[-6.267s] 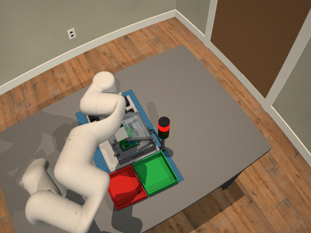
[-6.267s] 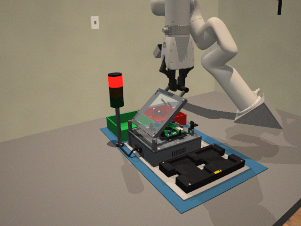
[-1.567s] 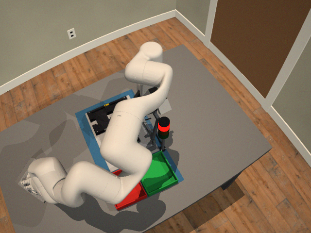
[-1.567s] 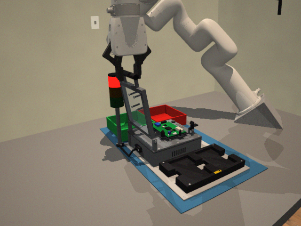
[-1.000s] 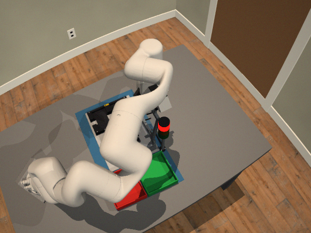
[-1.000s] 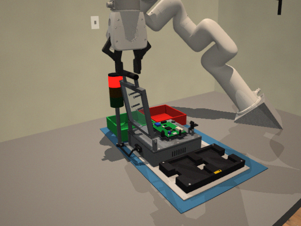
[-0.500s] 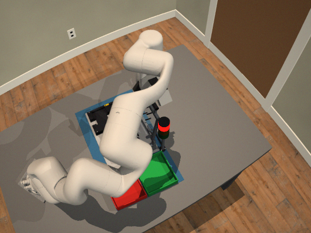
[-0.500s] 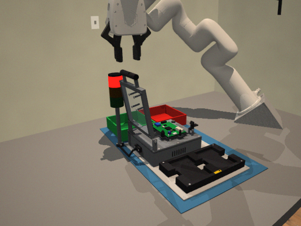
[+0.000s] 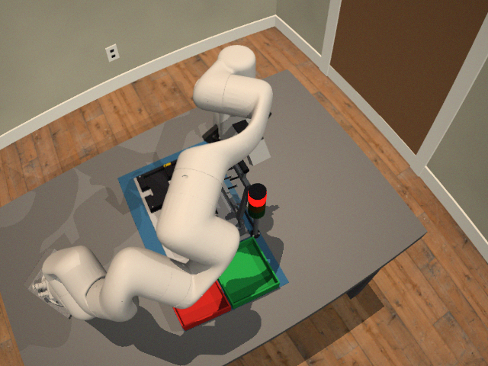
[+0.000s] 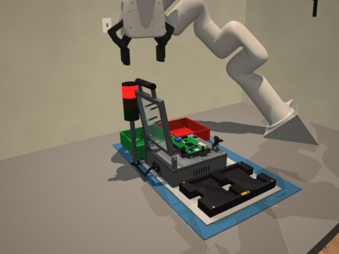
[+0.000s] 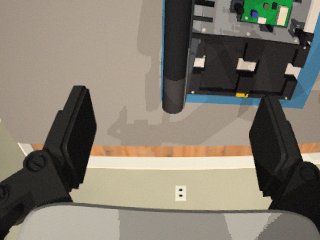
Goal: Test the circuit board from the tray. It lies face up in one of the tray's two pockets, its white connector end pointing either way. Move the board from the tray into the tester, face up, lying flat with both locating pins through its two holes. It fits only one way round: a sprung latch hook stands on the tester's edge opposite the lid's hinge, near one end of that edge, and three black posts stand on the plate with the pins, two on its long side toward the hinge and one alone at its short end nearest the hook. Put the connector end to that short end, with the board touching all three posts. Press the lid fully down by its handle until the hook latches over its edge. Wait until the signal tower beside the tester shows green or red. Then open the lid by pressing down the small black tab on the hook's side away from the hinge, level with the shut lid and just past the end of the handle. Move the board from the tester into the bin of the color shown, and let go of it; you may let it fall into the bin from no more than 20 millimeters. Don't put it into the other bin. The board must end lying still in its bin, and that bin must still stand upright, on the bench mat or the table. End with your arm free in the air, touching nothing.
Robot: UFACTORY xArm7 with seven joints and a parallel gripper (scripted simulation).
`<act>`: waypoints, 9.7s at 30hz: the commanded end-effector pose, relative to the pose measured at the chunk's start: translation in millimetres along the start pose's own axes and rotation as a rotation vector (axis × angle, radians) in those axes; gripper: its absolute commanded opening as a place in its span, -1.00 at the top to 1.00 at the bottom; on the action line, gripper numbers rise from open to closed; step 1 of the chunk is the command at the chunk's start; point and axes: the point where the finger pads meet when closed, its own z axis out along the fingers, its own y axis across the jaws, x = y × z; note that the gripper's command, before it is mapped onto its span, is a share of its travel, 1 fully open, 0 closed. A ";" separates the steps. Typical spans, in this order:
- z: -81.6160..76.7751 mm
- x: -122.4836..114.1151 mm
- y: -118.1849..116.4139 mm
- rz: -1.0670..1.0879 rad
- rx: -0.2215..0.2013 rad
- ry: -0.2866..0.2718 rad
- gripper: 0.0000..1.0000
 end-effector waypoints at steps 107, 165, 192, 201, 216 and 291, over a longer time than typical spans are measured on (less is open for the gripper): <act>197.7 -0.3 132.2 0.000 0.004 -0.003 -1.00; 248.7 -1.2 130.9 0.000 0.004 -0.003 -0.78; 248.7 -1.2 130.9 0.000 0.004 -0.003 -0.63; 248.7 -1.2 130.9 0.000 0.004 -0.003 -0.58; 248.7 -1.2 130.9 0.000 0.004 -0.003 -0.58; 235.3 -1.1 131.0 0.000 0.004 -0.003 -0.58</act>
